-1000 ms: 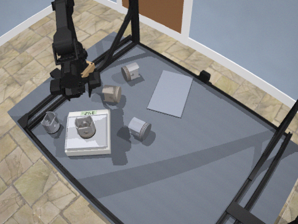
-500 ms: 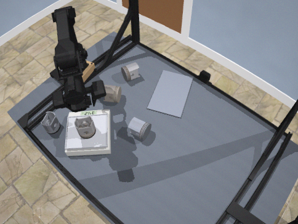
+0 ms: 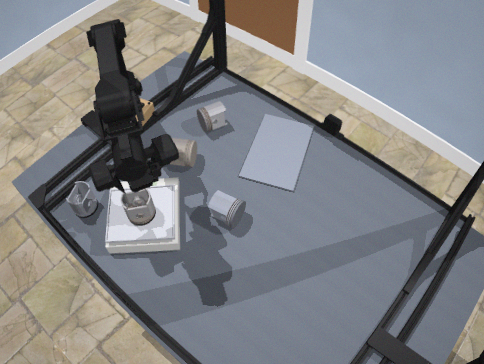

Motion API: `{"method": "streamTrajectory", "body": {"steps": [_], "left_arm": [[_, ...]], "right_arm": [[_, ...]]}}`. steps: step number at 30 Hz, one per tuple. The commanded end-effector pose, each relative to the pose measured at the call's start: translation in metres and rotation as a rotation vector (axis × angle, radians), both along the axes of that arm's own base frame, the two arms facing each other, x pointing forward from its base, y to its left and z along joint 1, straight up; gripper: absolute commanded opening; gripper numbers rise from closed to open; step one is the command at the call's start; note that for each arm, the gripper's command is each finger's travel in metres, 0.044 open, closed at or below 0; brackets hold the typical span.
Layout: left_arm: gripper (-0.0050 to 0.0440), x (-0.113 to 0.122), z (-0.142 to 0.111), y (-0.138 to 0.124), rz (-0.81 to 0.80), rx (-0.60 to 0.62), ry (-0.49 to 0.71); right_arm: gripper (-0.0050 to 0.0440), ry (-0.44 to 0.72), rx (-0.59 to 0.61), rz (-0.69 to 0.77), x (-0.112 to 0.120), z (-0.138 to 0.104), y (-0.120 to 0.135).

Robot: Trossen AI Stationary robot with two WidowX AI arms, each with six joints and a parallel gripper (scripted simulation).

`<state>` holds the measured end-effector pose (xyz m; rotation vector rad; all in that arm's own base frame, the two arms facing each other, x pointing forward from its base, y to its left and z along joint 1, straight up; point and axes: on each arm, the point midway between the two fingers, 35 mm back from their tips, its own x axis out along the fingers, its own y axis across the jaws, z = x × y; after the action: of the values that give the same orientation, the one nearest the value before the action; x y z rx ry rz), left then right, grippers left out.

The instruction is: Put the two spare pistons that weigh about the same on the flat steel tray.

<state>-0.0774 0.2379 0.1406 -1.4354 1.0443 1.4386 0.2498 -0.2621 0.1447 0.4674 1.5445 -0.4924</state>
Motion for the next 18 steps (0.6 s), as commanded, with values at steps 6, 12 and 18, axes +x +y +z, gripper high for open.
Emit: {"method": "streamTrajectory", "body": {"steps": [6, 12, 18], "left_arm": [[0.0440, 0.0003, -0.0001, -0.0001, -0.001, -0.001, -0.002], [0.0440, 0.0003, -0.0001, -0.0001, -0.001, -0.001, -0.002], [0.0440, 0.0003, -0.0001, -0.0001, -0.001, -0.001, -0.002]], "right_arm": [[0.0378, 0.046, 0.008, 0.199, 0.0013, -0.0033, -0.0007], [0.0378, 0.077, 0.009, 0.356, 0.0013, -0.0033, -0.0007], [0.0378, 0.097, 0.009, 0.460, 0.0013, -0.0033, -0.0007]]}}
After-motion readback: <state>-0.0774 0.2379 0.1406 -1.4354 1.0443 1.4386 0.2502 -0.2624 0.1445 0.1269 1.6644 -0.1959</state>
